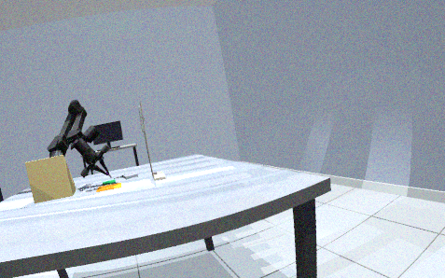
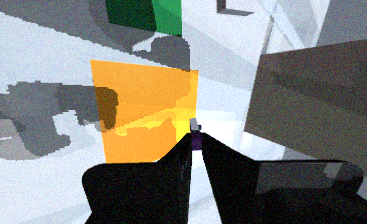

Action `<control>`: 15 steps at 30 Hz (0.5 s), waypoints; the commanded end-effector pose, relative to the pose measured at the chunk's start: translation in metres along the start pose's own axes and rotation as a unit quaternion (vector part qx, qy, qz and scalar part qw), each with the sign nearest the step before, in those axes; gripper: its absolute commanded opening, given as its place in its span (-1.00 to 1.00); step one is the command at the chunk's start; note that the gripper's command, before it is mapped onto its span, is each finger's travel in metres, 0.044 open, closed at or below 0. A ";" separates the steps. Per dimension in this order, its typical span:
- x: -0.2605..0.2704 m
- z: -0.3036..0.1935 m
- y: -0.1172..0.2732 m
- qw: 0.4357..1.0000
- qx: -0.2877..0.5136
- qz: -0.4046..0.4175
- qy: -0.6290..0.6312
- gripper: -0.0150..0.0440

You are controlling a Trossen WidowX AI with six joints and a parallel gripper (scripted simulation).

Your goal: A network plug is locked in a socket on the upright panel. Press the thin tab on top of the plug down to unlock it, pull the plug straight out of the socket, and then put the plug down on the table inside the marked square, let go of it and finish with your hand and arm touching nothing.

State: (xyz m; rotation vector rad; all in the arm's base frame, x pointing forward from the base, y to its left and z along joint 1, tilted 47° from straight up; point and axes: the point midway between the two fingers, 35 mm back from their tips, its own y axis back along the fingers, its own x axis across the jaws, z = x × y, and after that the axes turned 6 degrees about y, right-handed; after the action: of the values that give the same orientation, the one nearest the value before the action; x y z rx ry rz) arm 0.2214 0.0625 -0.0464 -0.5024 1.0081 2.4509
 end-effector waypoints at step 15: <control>0.007 0.000 -0.007 1.000 0.002 0.002 -0.005 -0.49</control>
State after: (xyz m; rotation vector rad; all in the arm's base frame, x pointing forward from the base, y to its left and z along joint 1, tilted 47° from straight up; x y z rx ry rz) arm 0.2211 0.0676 -0.0518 -0.5017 1.0092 2.4514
